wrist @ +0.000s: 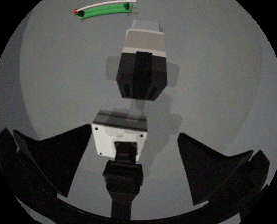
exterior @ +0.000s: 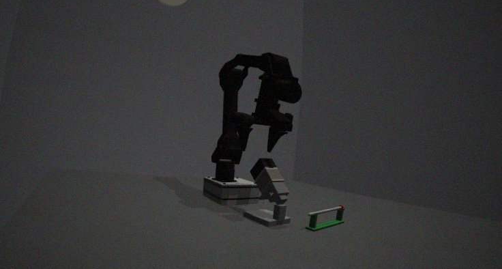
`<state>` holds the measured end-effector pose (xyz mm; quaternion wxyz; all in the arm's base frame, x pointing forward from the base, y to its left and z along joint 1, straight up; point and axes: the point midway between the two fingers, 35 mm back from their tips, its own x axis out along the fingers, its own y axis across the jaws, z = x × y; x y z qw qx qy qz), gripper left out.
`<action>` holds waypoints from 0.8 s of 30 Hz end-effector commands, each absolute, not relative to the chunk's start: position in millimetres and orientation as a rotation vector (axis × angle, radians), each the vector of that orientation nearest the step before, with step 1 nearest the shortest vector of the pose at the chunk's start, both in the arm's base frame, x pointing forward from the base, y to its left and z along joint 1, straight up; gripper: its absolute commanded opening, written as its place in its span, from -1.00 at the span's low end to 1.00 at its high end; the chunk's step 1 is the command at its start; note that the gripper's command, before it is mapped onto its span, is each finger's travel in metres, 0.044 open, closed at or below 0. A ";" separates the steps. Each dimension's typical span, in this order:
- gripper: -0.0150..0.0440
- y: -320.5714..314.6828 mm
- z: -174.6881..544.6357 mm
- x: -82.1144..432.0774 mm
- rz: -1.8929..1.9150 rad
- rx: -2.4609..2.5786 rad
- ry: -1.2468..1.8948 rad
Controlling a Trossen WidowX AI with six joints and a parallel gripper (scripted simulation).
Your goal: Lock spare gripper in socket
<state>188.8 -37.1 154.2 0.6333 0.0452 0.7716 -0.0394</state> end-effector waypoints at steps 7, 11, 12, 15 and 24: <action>1.00 -36.6 171.8 186.0 -0.095 0.097 1.709; 1.00 -36.2 178.3 184.0 -0.097 0.093 1.671; 1.00 -36.1 180.0 183.5 -0.098 0.092 1.662; 1.00 -36.0 176.6 183.1 -0.098 0.094 1.676; 0.56 -1.7 178.1 196.1 -0.096 0.097 1.671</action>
